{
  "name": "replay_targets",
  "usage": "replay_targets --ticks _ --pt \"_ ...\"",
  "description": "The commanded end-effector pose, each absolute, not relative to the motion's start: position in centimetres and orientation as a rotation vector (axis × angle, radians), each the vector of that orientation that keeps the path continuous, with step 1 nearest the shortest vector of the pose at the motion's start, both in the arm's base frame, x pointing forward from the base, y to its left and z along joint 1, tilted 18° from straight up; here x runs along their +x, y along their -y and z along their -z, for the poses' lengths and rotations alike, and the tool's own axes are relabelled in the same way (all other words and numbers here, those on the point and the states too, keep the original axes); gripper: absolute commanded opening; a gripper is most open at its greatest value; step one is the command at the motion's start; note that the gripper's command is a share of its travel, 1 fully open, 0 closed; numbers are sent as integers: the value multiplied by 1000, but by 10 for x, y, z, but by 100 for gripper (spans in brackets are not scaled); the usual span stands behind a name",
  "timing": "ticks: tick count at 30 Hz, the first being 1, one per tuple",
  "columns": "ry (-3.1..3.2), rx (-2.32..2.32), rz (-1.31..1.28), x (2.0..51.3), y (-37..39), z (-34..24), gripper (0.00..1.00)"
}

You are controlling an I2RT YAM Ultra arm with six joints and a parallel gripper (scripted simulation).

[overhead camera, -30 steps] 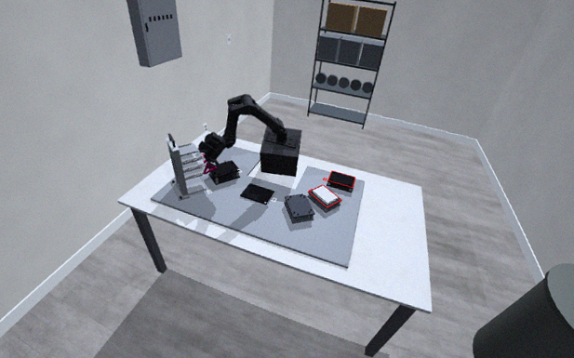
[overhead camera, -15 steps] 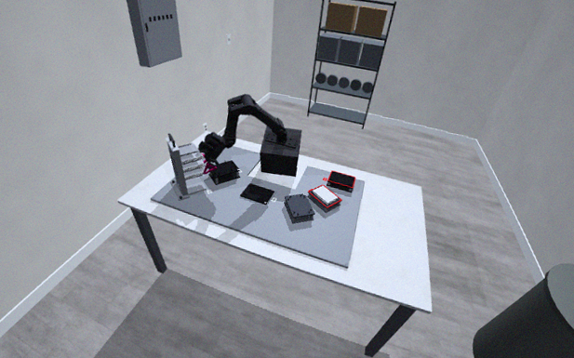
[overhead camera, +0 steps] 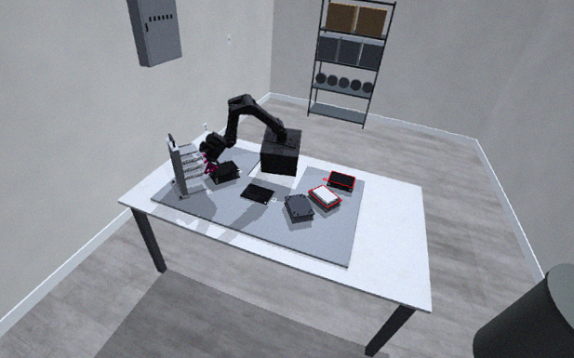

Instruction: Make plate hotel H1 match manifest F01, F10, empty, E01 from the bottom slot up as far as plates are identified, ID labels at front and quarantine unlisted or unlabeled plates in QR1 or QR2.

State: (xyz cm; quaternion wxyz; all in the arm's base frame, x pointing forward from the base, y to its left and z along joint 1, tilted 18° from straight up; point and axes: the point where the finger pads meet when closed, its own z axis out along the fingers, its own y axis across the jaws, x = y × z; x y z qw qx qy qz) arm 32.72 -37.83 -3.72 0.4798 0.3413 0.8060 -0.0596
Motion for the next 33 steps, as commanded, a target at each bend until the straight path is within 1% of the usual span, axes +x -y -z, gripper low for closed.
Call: replay_targets --ticks 1,33 --pt "-1956 830 155 324 380 32 86" --pt "-1957 830 154 297 355 40 86"
